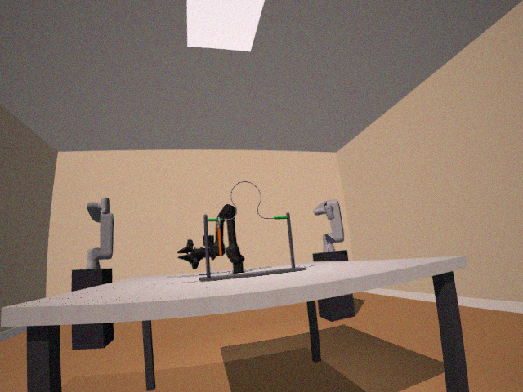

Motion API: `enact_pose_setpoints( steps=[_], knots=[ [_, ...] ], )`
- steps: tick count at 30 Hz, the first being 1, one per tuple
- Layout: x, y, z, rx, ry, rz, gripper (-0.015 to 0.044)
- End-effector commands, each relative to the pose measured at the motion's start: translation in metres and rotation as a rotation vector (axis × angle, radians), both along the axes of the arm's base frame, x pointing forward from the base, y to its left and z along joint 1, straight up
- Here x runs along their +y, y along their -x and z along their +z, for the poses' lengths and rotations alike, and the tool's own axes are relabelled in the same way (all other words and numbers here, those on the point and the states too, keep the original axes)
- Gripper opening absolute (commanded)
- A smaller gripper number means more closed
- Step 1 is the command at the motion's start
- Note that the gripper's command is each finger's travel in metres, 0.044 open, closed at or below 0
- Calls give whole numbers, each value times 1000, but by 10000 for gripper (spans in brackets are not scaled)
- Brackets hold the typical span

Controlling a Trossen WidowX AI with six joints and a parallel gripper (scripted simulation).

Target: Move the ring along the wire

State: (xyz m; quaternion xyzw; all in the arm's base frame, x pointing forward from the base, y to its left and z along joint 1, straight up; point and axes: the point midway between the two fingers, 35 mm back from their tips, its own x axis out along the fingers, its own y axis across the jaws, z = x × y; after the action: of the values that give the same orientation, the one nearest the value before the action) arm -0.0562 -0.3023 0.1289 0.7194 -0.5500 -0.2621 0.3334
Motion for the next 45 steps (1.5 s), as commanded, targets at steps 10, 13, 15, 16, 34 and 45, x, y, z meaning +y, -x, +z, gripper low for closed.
enact_pose_setpoints(
  steps=[10, 13, 15, 16, 34, 45],
  knots=[
    [4, -103, -5, 637, 291, 402, 160],
    [6, -112, -2, 702, 343, 433, 160],
    [9, -120, -4, 753, 382, 465, 160],
    [12, -126, -6, 792, 412, 490, 160],
    [99, -233, -35, 1354, 1310, 845, 160],
    [166, -263, -47, 1408, 1958, 813, 160]
  ],
)
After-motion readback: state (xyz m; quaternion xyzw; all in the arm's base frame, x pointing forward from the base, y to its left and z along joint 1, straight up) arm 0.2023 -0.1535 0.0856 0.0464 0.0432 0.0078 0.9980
